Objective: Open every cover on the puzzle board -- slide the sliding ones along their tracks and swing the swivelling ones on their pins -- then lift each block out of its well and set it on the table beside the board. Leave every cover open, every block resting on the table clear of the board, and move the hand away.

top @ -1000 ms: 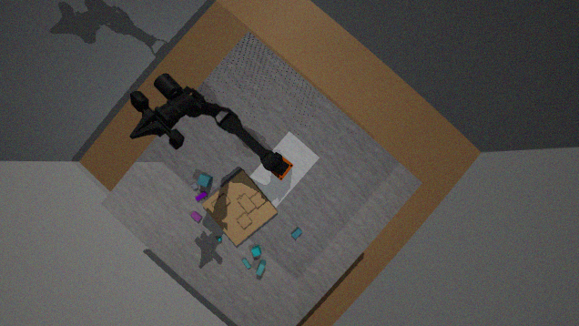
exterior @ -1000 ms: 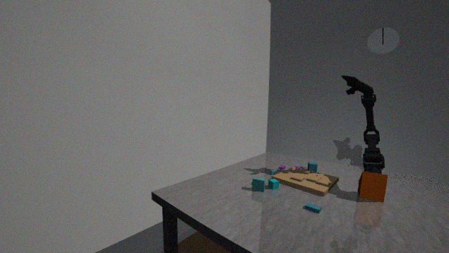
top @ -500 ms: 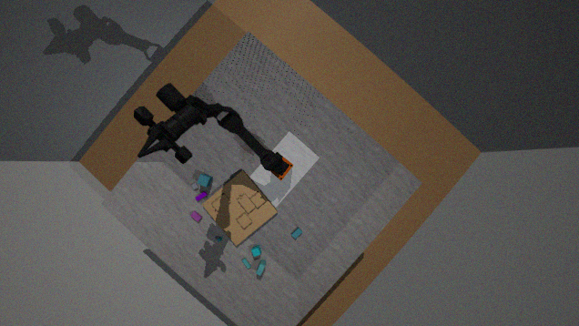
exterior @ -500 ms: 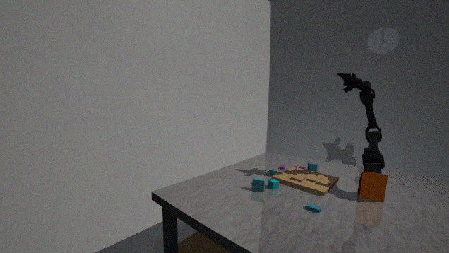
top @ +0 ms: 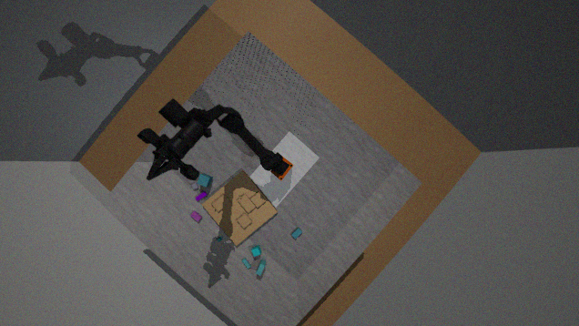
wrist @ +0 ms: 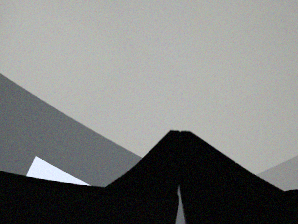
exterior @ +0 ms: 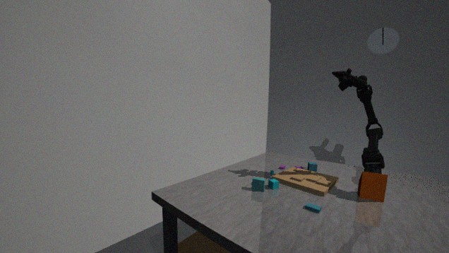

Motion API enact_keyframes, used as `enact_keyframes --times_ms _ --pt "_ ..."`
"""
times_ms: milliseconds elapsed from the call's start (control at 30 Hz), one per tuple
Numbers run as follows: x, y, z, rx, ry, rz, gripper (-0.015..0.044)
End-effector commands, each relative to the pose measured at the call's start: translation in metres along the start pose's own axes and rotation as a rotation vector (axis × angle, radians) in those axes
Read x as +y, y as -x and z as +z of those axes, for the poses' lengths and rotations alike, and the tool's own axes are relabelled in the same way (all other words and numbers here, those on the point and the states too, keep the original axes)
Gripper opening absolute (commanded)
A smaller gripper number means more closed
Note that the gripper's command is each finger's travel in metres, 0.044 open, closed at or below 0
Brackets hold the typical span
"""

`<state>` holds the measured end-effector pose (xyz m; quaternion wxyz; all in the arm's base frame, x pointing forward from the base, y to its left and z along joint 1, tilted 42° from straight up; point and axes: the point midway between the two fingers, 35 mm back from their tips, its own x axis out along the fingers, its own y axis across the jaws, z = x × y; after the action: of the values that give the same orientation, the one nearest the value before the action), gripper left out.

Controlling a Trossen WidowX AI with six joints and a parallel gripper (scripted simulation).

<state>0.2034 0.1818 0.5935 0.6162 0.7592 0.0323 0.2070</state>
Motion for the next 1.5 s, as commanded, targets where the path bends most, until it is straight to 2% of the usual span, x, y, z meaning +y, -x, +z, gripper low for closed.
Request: enact_keyframes --times_ms 0,567,1467 --pt "-0.019 -0.01 -0.004 -0.009 0.068 -0.042 0.0" --pt "-0.088 -0.04 -0.006 -0.039 0.307 -0.199 0.0" --pt "-0.222 -0.067 0.033 -0.116 0.671 -0.557 0.0"
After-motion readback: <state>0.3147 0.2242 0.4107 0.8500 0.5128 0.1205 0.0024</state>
